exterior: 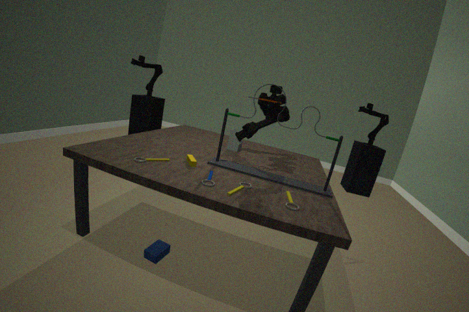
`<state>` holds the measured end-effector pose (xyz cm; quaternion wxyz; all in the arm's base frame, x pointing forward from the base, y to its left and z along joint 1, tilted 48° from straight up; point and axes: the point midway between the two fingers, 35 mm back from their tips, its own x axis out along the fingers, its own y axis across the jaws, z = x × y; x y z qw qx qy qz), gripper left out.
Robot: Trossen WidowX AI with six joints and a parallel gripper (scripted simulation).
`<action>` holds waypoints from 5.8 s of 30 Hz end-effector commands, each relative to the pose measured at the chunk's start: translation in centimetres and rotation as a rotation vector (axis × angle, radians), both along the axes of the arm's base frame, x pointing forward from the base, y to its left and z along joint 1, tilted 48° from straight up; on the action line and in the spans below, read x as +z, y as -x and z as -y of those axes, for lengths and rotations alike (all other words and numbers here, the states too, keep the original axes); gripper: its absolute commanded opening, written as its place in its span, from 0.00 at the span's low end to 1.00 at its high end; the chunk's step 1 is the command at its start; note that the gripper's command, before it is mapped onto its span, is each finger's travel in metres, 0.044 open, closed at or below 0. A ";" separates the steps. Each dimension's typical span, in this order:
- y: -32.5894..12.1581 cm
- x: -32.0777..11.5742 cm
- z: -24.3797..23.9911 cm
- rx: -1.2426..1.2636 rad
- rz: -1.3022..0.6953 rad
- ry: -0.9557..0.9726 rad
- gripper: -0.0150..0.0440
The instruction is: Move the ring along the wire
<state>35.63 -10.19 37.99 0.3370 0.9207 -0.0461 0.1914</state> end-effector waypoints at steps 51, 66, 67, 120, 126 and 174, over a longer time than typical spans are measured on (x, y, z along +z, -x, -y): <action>-0.1 0.1 -1.8 0.002 0.051 -0.326 0.00; 0.3 -2.6 -5.6 0.055 0.084 -0.036 0.00; 0.3 -2.8 -5.9 0.056 0.081 -0.013 0.00; -1.4 -19.9 -10.6 -0.002 -0.141 1.226 0.00; -1.3 -21.7 -9.8 -0.003 -0.157 1.345 0.00; -0.8 -27.6 -5.1 -0.007 -0.190 1.583 0.00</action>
